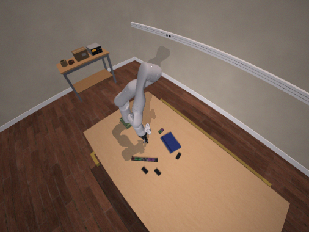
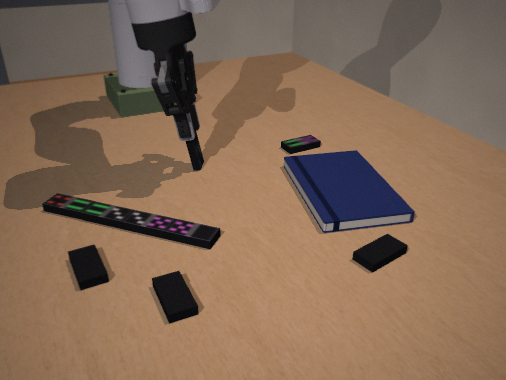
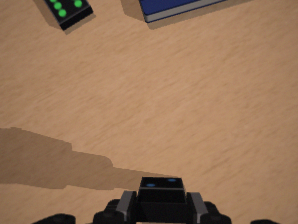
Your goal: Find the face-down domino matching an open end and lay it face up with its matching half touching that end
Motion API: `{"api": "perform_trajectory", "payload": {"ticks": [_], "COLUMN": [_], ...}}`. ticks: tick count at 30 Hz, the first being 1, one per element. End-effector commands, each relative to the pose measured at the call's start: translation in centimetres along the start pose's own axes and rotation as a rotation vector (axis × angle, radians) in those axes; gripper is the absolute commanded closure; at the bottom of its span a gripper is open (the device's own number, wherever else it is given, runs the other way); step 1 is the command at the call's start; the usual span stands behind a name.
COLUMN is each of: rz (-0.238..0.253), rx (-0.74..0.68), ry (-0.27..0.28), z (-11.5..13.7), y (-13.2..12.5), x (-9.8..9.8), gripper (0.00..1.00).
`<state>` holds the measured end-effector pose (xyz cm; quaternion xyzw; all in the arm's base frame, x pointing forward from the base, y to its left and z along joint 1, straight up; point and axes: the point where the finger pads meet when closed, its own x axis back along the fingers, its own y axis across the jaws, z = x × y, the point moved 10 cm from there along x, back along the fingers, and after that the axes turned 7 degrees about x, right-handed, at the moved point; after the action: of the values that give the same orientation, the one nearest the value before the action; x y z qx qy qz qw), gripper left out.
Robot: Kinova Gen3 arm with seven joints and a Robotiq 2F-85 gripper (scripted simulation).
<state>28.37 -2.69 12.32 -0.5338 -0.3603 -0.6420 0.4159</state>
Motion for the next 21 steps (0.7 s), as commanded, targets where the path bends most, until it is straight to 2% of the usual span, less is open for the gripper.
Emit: {"api": "perform_trajectory", "payload": {"ticks": [1, 21], "rz": [-0.001, -0.001], "rx": [0.0, 0.0], "ry": [0.001, 0.001], "z": [-0.4, -2.3], "y": [0.0, -0.3], "x": [0.0, -0.4], "gripper": [0.65, 0.65]}}
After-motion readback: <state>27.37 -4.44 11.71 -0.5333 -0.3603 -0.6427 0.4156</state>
